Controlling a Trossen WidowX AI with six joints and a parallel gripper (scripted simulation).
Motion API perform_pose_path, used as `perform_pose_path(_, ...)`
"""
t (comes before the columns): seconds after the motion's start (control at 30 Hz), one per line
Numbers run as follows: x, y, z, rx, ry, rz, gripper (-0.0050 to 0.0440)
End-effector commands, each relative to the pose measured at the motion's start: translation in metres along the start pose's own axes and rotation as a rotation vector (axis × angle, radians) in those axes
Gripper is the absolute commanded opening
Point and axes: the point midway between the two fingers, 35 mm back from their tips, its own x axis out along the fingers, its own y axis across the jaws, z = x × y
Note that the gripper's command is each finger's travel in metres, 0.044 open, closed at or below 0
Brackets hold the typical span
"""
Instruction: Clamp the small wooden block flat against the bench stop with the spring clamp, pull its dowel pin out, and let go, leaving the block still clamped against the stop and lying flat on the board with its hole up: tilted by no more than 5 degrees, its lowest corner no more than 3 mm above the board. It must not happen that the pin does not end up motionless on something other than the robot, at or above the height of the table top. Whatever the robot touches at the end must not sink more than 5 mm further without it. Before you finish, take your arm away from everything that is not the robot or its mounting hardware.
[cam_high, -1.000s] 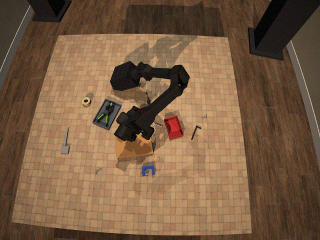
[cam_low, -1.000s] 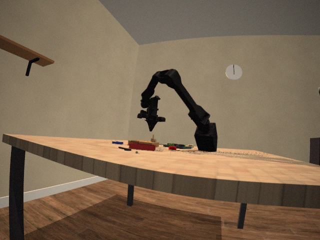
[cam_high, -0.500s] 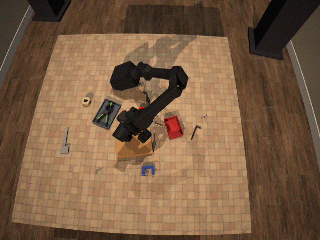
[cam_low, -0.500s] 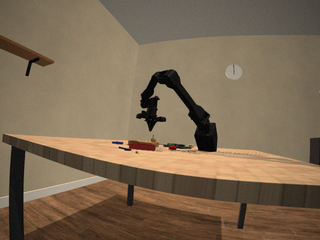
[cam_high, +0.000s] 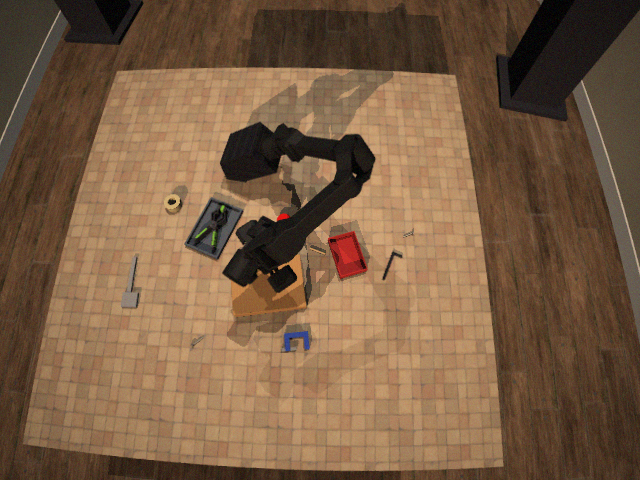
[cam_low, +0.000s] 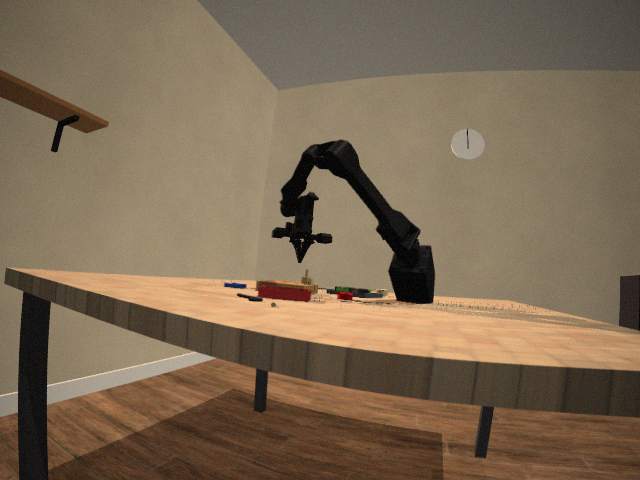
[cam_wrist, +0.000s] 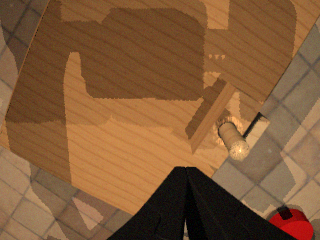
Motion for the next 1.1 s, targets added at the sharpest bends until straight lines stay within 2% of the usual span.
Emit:
perform_pose_path(0.0, 0.0, 0.0, 0.004, 0.076, -0.002, -0.003, 0.0)
perform_pose_path(1.07, 0.001, 0.001, 0.019, 0.495, -0.004, -0.003, 0.0)
